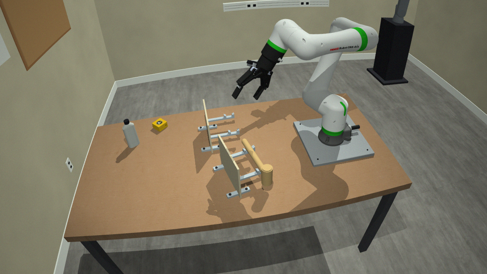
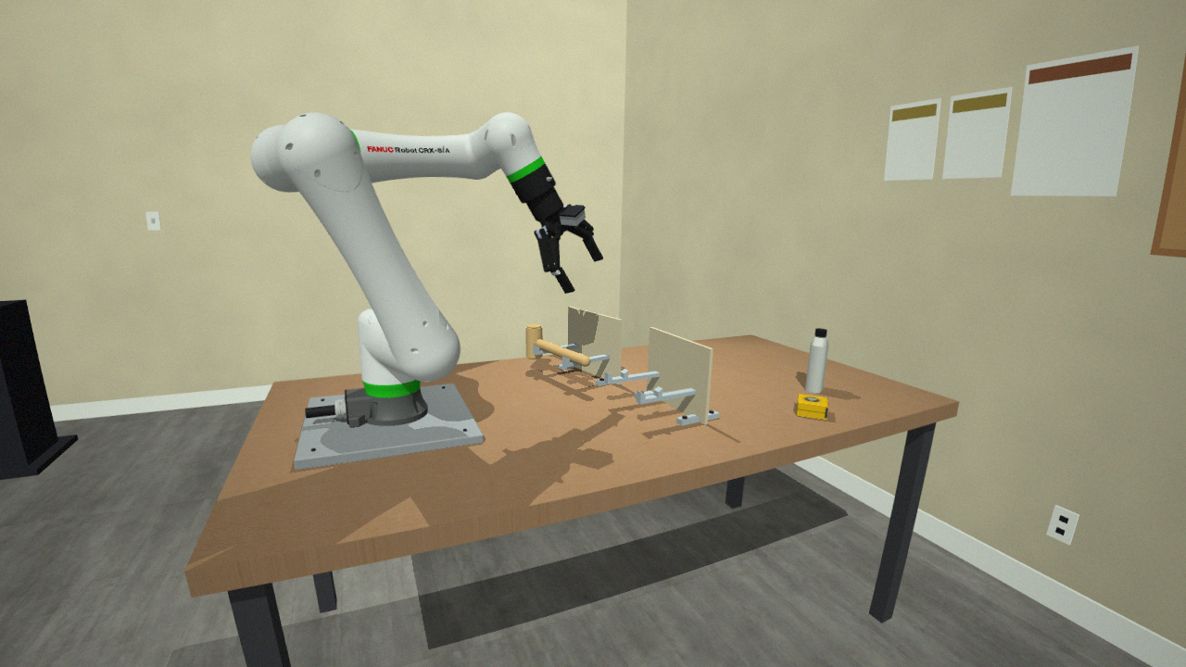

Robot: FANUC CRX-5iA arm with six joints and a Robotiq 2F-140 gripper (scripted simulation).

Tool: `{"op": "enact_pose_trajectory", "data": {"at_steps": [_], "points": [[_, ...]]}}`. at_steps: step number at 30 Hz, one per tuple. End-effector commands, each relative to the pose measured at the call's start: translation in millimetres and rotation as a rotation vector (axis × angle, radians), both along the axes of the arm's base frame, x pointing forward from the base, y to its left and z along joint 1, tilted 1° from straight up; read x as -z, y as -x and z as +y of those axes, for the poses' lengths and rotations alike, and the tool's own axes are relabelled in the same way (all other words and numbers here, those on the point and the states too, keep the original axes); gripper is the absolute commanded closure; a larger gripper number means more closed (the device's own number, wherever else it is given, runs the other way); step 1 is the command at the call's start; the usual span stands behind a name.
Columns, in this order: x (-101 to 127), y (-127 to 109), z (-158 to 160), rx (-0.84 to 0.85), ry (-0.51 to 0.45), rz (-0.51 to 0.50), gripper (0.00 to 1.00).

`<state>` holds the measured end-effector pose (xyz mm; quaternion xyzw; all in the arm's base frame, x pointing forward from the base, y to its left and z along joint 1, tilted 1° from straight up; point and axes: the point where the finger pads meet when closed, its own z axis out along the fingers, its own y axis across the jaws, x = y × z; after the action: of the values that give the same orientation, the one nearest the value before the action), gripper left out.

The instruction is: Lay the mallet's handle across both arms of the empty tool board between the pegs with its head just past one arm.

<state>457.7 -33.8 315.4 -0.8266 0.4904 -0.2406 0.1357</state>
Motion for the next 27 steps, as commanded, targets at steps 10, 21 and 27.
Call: {"op": "enact_pose_trajectory", "data": {"at_steps": [10, 21, 27], "points": [[62.8, -11.9, 98.3, 0.119, -0.101, 0.263, 0.0], [115.4, 0.8, 175.8, 0.229, -0.112, 0.463, 0.0], [138.7, 11.6, 208.4, 0.282, -0.099, 0.545, 0.0]]}}
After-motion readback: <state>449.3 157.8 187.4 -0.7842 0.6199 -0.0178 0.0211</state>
